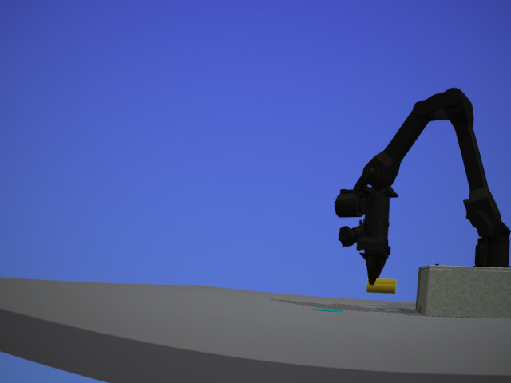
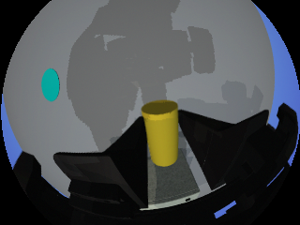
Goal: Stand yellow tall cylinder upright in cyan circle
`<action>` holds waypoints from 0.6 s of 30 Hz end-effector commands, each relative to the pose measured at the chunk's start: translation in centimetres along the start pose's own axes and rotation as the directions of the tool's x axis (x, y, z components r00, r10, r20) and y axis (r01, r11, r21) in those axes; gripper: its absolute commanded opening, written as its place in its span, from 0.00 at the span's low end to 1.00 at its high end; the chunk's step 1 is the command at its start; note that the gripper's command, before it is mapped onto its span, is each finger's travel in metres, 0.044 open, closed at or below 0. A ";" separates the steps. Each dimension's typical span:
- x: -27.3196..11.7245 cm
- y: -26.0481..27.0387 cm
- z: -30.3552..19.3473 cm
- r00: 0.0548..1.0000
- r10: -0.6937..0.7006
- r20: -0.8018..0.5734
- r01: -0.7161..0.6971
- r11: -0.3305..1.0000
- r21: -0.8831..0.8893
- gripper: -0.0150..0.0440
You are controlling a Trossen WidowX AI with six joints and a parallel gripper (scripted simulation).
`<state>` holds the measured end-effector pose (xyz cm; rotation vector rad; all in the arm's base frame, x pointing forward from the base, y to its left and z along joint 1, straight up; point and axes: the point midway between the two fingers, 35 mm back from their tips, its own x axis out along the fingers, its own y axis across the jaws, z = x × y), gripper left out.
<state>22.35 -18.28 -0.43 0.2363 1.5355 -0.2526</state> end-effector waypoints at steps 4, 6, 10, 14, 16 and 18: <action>-2.3 -0.2 0.3 1.000 -0.004 0.013 0.004 1.000 -0.004 0.43; -2.8 -0.2 0.2 1.000 -0.003 0.012 0.003 1.000 -0.005 0.43; -3.8 -0.2 0.1 1.000 -0.001 0.010 0.001 1.000 -0.006 0.43; -4.9 -0.2 -0.1 1.000 0.000 0.008 0.000 1.000 -0.007 0.43; -5.4 -0.2 -0.2 1.000 0.001 0.006 -0.001 1.000 -0.008 0.43; -5.9 -0.2 -0.3 1.000 0.002 0.005 -0.002 1.000 -0.008 0.43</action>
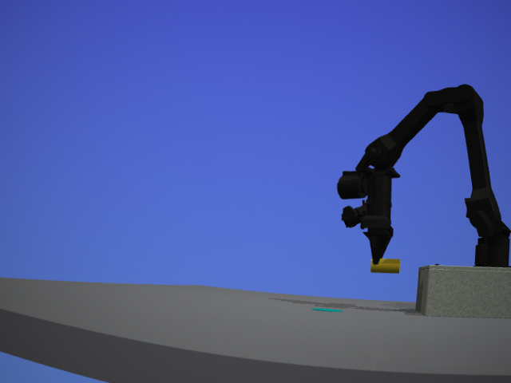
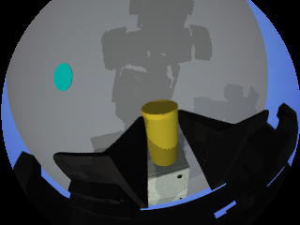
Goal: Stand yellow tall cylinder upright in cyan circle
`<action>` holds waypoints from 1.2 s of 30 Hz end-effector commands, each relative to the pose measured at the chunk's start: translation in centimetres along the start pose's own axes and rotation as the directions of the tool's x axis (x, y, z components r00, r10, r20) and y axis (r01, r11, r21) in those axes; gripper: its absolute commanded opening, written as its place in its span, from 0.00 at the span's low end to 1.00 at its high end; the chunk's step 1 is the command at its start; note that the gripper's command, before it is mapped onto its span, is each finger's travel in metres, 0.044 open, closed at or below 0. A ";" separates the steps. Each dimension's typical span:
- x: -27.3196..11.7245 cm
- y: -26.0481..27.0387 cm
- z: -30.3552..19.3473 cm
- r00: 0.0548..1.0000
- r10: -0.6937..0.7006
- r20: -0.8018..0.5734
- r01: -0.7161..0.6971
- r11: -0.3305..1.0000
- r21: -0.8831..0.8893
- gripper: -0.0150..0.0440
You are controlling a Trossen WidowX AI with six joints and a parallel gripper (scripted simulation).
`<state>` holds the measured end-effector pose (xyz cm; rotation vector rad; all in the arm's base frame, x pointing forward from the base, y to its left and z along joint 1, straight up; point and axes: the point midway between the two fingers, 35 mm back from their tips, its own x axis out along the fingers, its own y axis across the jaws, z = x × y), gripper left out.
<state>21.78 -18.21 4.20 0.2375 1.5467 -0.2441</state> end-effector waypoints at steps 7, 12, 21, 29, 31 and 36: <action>-2.5 0.0 -0.2 1.000 -0.001 0.014 0.001 1.000 -0.004 0.43; -2.6 0.5 0.3 1.000 0.000 0.014 0.000 1.000 0.023 0.43; -2.9 2.6 1.9 1.000 0.002 0.016 -0.004 0.993 0.121 0.43; -3.3 4.6 3.2 1.000 0.004 0.017 -0.007 0.978 0.207 0.43; -3.3 5.1 3.5 1.000 0.004 0.018 -0.008 0.973 0.229 0.43; -3.5 6.4 4.2 1.000 0.006 0.018 -0.011 0.960 0.282 0.43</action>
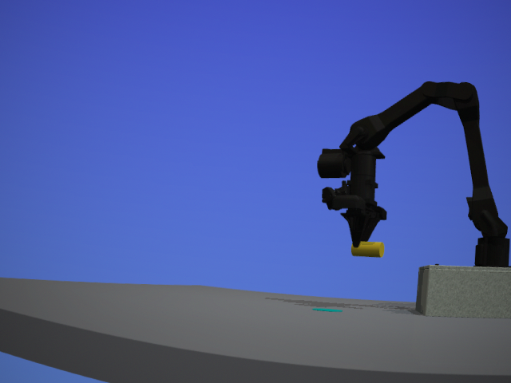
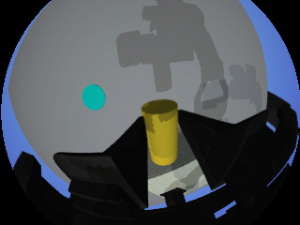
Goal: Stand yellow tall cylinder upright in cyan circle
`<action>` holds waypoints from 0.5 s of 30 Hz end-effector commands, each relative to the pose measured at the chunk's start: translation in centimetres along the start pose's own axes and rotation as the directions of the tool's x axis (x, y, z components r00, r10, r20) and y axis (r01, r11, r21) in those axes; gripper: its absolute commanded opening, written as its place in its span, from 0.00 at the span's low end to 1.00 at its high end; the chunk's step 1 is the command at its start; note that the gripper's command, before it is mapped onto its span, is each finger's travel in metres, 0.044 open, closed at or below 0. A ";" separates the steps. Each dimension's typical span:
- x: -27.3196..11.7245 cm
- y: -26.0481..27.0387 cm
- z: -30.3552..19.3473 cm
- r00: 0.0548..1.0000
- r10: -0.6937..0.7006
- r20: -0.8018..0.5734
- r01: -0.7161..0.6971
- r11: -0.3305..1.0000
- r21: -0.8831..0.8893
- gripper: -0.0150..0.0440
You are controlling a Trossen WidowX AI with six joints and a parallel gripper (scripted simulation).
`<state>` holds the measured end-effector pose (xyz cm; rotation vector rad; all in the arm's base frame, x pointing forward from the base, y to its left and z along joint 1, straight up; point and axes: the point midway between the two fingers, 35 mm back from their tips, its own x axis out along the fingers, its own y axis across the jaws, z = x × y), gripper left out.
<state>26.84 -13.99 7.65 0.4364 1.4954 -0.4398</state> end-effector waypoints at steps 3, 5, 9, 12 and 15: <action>-0.2 1.9 0.5 1.000 0.005 -0.002 -0.005 0.998 0.064 0.43; -0.3 2.5 0.6 1.000 0.006 -0.002 -0.006 0.996 0.086 0.43; -0.4 3.7 0.8 1.000 0.007 -0.001 -0.007 0.992 0.129 0.43; -0.5 4.7 0.9 1.000 0.008 -0.001 -0.008 0.987 0.162 0.43; -0.6 5.6 0.9 1.000 0.009 -0.001 -0.009 0.981 0.194 0.43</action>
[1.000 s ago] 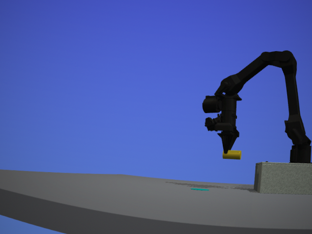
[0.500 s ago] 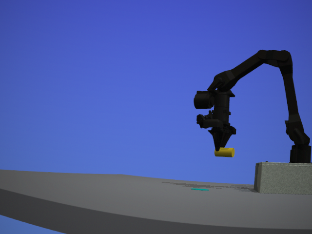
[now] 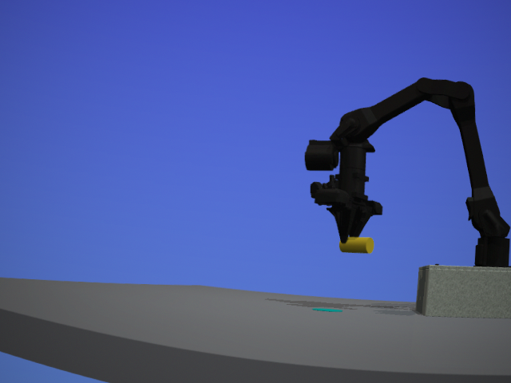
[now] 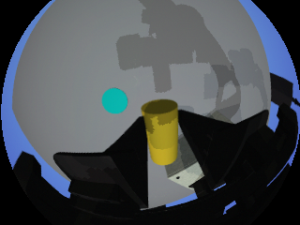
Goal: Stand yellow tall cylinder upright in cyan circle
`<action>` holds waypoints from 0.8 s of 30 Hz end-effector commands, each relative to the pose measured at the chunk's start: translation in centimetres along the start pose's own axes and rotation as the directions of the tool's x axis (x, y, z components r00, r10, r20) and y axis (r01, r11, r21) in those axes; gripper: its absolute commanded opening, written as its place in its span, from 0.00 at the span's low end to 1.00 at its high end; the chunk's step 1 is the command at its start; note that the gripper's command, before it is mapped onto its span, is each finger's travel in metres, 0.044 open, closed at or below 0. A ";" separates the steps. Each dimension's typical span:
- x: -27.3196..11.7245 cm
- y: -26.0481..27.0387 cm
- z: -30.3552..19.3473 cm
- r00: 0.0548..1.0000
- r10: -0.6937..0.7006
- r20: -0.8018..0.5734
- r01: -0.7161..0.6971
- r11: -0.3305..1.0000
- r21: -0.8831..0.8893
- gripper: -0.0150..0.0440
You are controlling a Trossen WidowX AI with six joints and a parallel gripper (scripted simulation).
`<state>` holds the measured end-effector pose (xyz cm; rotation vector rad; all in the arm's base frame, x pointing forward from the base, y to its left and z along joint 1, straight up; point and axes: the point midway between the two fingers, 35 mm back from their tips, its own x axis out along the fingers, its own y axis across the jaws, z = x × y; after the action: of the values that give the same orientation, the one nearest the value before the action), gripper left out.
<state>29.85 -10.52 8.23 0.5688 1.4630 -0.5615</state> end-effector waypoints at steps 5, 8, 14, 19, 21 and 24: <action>-0.2 2.7 -0.2 1.000 0.006 -0.003 -0.005 0.996 0.086 0.43; -0.3 3.6 -0.4 1.000 0.007 -0.004 -0.006 0.993 0.119 0.43; -0.5 5.5 -0.9 1.000 0.008 -0.004 -0.008 0.983 0.183 0.43; -0.7 7.1 -1.4 1.000 0.010 -0.005 -0.009 0.971 0.237 0.43; -0.7 7.7 -1.6 1.000 0.011 -0.005 -0.009 0.967 0.256 0.43; -0.7 7.9 -1.6 1.000 0.010 -0.004 -0.009 0.965 0.263 0.43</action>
<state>33.51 -3.96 9.04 0.7698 1.4013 -0.7415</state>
